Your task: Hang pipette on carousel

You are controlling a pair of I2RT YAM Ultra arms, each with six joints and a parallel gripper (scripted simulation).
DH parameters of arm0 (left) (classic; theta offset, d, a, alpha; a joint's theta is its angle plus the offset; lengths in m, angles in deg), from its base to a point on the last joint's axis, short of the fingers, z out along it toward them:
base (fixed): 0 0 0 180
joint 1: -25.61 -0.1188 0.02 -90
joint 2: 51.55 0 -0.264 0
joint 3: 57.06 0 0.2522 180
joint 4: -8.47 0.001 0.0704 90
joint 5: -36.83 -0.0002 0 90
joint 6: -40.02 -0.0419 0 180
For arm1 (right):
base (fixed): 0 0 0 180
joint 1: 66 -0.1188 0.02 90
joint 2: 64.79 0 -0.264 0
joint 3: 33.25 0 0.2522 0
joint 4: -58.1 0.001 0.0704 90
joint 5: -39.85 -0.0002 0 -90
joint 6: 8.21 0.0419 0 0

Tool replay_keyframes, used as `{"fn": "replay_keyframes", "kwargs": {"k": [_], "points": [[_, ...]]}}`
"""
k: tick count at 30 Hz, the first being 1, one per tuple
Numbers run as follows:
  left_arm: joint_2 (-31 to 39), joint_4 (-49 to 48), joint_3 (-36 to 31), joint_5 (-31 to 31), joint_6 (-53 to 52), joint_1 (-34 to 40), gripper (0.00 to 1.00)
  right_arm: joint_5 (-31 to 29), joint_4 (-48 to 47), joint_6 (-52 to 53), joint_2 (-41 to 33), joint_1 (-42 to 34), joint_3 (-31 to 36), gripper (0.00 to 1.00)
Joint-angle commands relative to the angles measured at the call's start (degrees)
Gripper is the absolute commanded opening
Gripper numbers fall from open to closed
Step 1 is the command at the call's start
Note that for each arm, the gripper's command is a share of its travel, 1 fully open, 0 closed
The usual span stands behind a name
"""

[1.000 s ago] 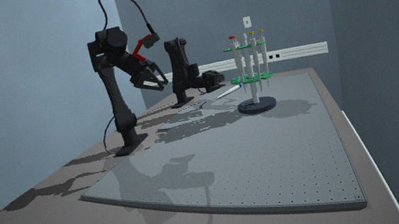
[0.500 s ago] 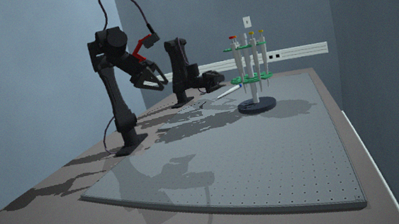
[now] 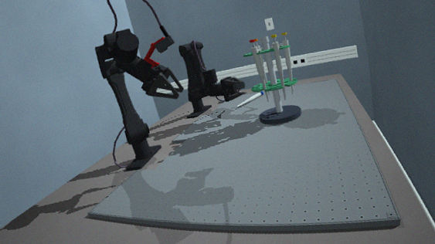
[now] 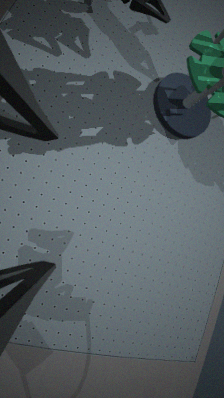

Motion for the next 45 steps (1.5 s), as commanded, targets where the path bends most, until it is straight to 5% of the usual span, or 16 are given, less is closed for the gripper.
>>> {"fn": "replay_keyframes", "kwargs": {"k": [1, 45], "points": [[-1.2, 0.9, 2.3, -0.3, -0.7, -0.3, 0.49, 1.2, -0.8, -0.3, 0.0, 0.5, -1.4, 1.00], [-0.3, 0.7, 1.8, -0.2, -0.2, -0.2, 0.49, 1.2, -0.8, -0.3, 0.0, 0.5, -1.4, 1.00]]}}
